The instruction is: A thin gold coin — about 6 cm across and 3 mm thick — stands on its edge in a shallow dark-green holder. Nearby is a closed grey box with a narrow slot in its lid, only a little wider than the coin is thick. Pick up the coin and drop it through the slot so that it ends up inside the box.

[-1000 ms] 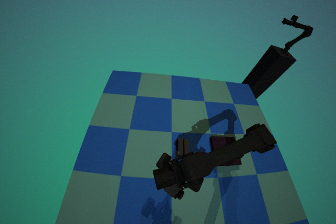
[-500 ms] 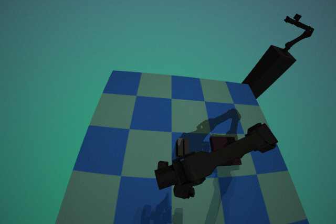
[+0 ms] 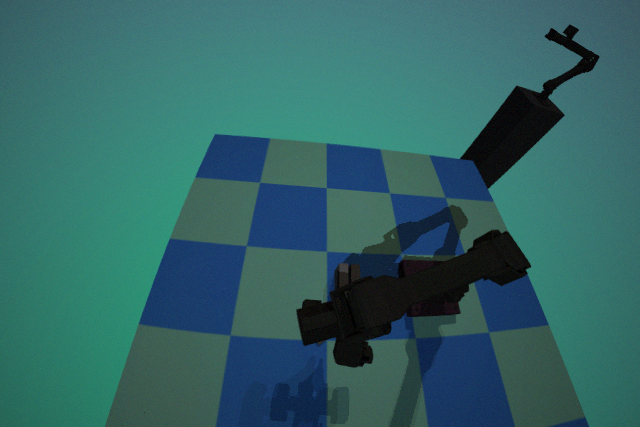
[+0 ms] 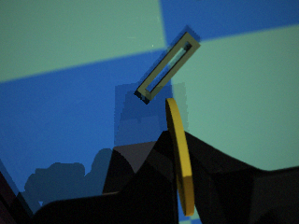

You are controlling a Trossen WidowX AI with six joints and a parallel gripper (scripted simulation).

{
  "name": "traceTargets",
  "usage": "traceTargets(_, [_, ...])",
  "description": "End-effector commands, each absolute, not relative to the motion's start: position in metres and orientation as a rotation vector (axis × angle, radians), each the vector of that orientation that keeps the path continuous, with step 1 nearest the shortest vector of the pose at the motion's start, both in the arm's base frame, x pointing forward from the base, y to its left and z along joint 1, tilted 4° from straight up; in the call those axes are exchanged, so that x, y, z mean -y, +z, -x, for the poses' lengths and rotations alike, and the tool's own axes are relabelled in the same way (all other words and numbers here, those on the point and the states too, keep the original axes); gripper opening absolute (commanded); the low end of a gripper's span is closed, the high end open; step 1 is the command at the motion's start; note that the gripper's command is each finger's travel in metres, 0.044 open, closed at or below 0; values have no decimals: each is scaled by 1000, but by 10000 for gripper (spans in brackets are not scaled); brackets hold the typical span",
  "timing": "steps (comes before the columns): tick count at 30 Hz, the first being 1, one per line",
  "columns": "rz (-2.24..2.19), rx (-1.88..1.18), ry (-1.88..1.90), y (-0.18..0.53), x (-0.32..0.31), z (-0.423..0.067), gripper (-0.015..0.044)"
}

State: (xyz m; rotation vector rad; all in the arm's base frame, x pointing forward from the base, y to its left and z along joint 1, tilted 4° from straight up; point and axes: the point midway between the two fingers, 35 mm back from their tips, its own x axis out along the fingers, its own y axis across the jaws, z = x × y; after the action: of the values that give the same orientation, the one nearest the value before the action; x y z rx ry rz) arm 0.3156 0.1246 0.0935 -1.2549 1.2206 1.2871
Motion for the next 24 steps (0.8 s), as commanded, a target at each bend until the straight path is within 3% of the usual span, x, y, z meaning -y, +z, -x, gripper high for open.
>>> traceTargets(1, [1259, -1213, 1284, 96, -113, -316, 0])
traceTargets(24, [1261, -1218, 1281, 97, -54, -306, 0])
